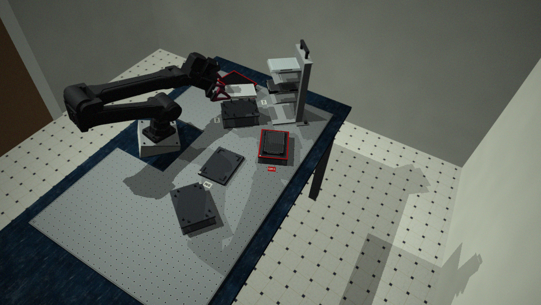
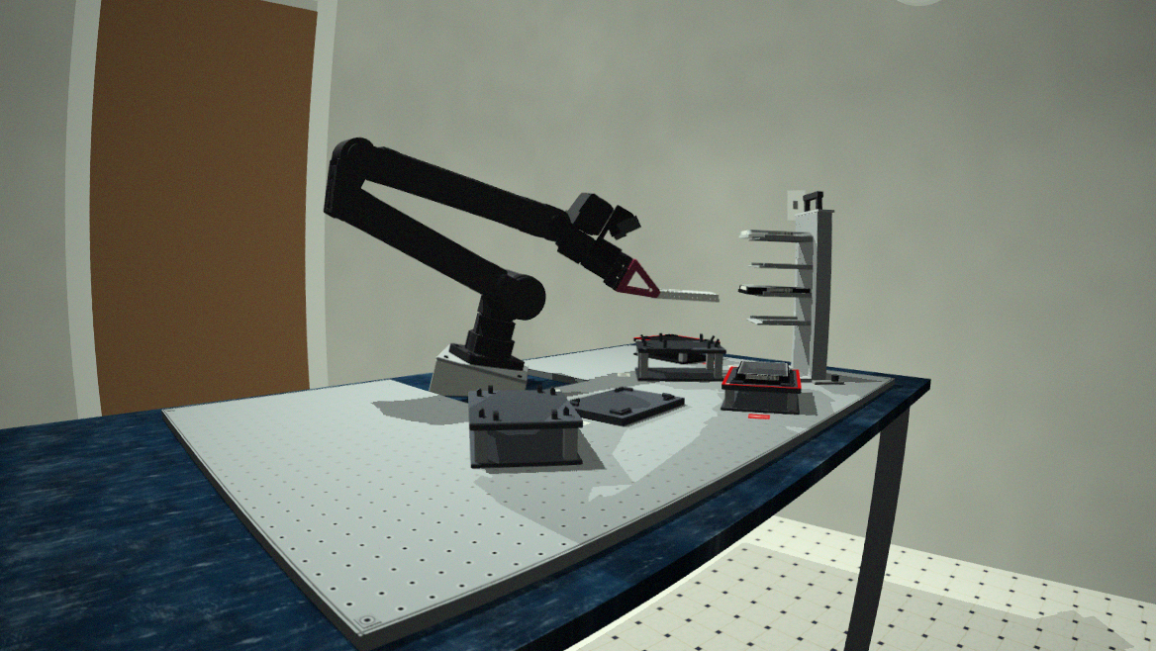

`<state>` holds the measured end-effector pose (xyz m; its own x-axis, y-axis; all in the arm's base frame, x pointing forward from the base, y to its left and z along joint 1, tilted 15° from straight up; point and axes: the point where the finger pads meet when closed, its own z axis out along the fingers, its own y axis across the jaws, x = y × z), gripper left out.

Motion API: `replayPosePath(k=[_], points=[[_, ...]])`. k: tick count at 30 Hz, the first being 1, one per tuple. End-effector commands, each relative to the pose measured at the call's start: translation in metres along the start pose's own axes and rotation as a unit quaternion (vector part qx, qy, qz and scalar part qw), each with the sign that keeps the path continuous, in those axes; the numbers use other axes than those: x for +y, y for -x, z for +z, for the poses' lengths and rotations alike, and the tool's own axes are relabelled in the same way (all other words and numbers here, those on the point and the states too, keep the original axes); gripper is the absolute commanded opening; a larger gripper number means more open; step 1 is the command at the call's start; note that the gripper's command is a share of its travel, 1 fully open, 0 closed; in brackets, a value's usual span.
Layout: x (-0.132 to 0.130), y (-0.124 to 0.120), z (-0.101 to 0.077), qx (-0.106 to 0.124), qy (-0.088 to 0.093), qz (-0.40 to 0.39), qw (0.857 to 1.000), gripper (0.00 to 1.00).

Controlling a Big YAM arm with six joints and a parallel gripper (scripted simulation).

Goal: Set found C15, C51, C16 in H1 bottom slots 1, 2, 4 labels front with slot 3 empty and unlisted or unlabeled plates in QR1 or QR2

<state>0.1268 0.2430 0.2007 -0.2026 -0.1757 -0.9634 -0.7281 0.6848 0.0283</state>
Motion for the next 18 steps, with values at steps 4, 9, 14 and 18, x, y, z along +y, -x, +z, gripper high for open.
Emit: replayPosePath(k=[4,9,14,18], points=[[0.000,0.014,0.002,-0.015,-0.001,0.007,1.000,0.86],[0.000,0.005,0.004,-0.011,-0.002,0.004,1.000,0.86],[0.003,0.041,-0.001,-0.037,0.003,0.022,0.999,0.86],[0.000,0.006,0.006,-0.013,-0.001,0.005,1.000,0.86]])
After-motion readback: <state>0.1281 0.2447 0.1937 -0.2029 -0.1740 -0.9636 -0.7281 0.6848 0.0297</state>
